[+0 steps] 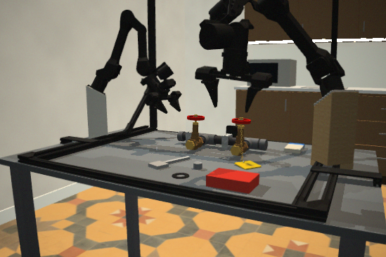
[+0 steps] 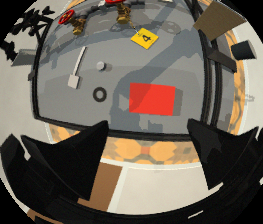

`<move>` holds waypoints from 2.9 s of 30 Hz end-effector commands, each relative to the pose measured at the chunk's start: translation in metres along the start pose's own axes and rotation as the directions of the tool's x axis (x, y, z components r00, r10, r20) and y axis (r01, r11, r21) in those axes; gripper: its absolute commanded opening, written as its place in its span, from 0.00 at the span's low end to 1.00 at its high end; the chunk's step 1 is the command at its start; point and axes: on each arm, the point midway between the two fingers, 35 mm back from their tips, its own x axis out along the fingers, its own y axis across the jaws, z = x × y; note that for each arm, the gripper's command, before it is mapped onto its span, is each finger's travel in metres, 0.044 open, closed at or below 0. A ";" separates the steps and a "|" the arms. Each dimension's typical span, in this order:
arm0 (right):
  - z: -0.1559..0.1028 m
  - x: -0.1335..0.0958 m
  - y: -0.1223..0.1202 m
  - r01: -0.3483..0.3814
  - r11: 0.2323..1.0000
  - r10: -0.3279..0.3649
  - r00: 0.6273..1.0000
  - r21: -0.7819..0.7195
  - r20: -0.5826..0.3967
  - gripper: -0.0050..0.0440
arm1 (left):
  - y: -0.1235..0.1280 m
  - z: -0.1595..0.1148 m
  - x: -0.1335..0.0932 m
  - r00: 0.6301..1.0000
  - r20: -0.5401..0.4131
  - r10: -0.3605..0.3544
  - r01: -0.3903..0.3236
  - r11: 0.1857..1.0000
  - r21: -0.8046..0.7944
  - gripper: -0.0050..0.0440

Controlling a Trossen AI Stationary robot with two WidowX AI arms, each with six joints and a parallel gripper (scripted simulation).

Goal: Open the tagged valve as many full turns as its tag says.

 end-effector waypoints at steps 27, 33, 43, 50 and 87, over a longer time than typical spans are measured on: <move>0.000 0.000 0.000 0.000 1.000 0.000 1.000 0.000 0.000 0.92 | 0.068 0.119 0.013 0.993 -0.072 -0.091 0.076 0.977 -0.198 0.92; 0.000 0.000 0.000 0.000 1.000 0.000 1.000 0.000 0.000 0.92 | 0.080 0.184 0.021 0.989 -0.105 -0.104 0.068 0.952 -0.299 0.92; 0.000 0.000 0.000 0.000 1.000 0.000 1.000 0.000 0.000 0.92 | 0.063 0.295 0.036 0.988 -0.137 -0.075 -0.001 0.872 -0.489 0.92; 0.000 0.000 0.000 0.000 1.000 0.000 1.000 0.000 0.000 0.92 | 0.060 0.303 0.038 0.988 -0.138 -0.070 -0.010 0.862 -0.507 0.92; 0.000 0.000 0.000 0.000 1.000 0.000 1.000 0.000 0.000 0.92 | 0.014 0.159 0.140 0.908 -0.357 0.218 -0.361 -0.023 -0.932 0.92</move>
